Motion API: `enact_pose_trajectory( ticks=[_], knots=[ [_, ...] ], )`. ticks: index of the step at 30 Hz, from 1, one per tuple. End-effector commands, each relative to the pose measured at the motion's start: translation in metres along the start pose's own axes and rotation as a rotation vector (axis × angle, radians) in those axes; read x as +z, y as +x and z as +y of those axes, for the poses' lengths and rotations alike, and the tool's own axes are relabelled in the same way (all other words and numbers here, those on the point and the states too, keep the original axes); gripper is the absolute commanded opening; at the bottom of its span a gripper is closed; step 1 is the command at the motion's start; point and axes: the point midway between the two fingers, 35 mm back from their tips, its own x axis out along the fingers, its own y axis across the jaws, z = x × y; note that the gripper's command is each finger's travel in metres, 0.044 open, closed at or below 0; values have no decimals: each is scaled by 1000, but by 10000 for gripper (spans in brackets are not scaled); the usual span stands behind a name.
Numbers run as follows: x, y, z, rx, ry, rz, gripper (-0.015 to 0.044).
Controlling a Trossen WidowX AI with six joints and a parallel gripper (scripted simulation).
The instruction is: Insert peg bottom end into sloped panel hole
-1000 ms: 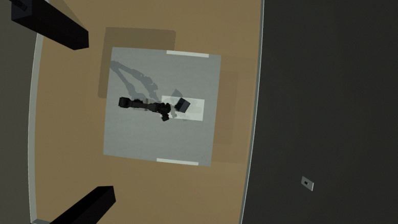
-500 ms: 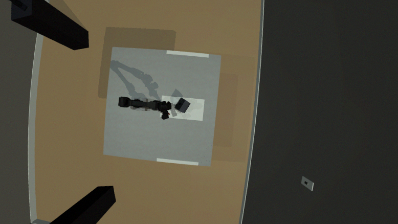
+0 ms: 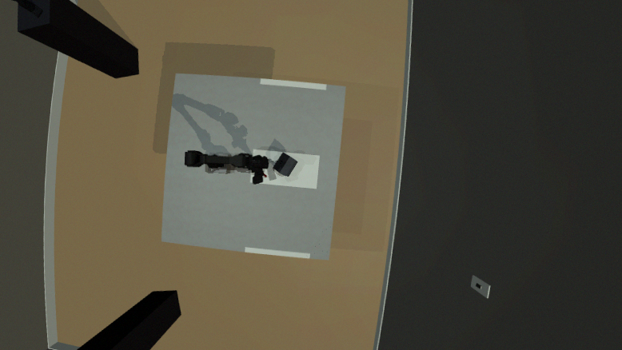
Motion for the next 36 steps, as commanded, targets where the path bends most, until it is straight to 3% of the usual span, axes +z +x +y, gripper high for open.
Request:
enact_pose_trajectory(
  ticks=[1,36],
  knots=[
    [1,-2,3,-15,32,-11,0],
    [24,-21,33,-74,280,-145,0]
  ],
)
